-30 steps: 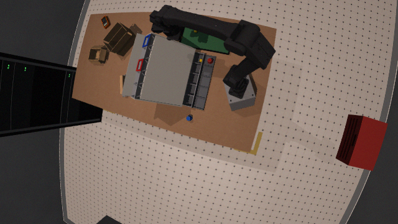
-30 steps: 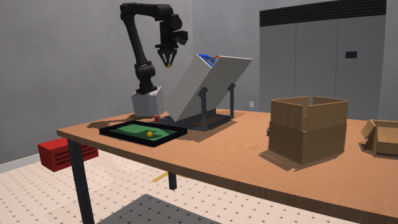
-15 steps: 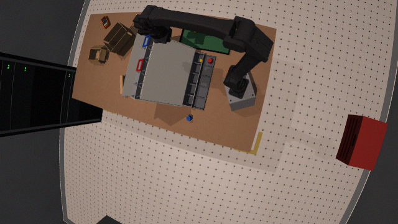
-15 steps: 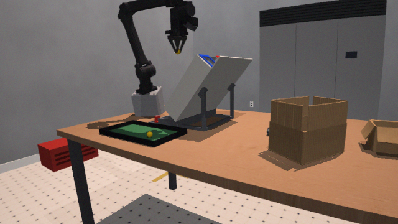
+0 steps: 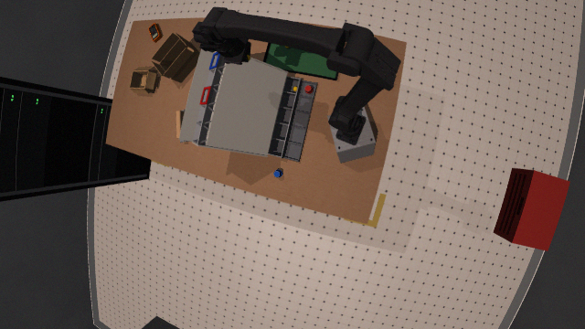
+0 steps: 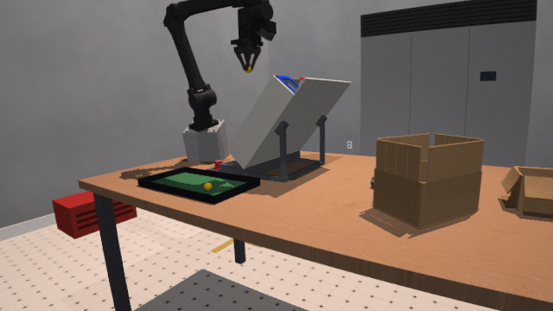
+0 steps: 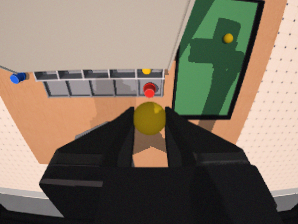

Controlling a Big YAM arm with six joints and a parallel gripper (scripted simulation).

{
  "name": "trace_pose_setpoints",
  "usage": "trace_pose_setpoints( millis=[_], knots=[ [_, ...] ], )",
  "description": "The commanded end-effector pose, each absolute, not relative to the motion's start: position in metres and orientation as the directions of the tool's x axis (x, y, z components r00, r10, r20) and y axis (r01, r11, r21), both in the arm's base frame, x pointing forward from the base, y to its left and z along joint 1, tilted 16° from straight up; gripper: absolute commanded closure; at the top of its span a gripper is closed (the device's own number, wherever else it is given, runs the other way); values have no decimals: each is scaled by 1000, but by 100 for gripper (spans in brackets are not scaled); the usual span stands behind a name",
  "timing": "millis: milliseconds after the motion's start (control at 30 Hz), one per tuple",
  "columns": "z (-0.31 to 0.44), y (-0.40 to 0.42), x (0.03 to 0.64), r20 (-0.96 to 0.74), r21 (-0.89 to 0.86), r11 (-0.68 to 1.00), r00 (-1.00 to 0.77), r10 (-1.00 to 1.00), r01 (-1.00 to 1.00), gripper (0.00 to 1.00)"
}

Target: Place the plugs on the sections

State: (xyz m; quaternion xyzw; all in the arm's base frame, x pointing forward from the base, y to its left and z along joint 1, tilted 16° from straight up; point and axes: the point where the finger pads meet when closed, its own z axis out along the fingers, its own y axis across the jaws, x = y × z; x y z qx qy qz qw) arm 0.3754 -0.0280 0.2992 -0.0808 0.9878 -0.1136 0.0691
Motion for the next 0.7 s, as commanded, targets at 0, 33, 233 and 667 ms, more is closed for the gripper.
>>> trace_pose_setpoints(
  millis=[0,33,233,667],
  knots=[
    [321,-22,389,-156,-241,961,-972,-176,-136,100],
    [321,-21,390,-156,-241,961,-972,-176,-136,100],
    [322,-20,398,-155,-241,961,-972,-176,-136,100],
    [327,-9,450,-154,-240,961,-972,-177,-137,100]
  ],
)
